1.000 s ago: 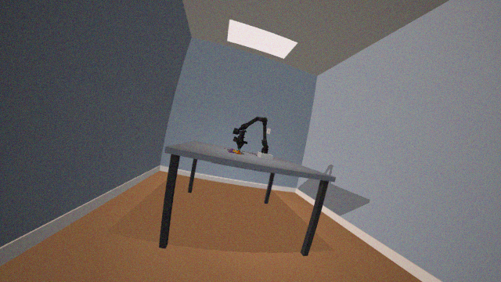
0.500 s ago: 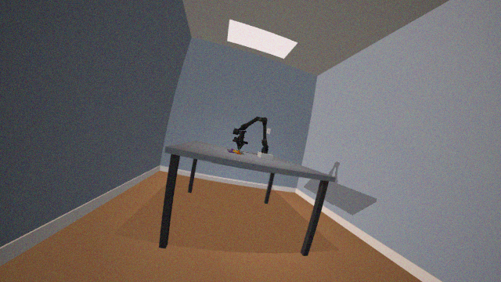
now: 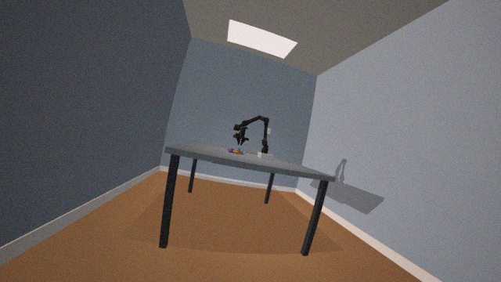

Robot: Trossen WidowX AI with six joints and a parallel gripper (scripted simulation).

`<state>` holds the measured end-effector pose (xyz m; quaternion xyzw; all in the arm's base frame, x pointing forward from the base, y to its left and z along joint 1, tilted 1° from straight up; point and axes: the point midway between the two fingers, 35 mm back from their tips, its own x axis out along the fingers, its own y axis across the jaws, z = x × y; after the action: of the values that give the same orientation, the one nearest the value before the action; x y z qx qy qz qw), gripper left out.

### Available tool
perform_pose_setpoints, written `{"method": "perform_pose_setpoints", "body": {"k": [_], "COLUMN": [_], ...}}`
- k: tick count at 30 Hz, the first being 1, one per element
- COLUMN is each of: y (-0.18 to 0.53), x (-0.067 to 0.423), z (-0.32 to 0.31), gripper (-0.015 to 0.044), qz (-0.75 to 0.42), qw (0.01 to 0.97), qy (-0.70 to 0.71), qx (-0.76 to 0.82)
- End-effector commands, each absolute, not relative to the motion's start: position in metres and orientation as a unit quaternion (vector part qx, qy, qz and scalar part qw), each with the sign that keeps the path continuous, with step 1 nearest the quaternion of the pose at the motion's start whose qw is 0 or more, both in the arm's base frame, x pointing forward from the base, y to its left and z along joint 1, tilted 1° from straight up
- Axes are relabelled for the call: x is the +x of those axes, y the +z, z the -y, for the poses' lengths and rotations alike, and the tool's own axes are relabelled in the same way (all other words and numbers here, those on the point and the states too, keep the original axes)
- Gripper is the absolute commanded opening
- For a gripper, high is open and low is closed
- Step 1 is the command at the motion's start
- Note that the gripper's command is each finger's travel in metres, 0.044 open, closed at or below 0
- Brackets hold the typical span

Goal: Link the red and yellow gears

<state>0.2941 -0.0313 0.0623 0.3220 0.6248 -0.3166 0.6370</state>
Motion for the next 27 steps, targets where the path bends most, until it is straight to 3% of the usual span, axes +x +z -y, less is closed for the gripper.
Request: {"method": "perform_pose_setpoints", "body": {"k": [1,10,14,27], "y": [0.059,0.061,0.062,0.04], "x": [0.297,0.296,0.285,0.283], "z": [0.012,-0.125,-0.162,-0.16], "gripper": [0.0219,0.044,0.044,0.044], "qz": [-0.653,-0.696,-0.673,-0.673], "qw": [0.657,0.704,0.682,0.682], "qy": [-0.266,0.106,0.206,0.206], "qx": [0.268,-0.098,-0.197,-0.197]}}
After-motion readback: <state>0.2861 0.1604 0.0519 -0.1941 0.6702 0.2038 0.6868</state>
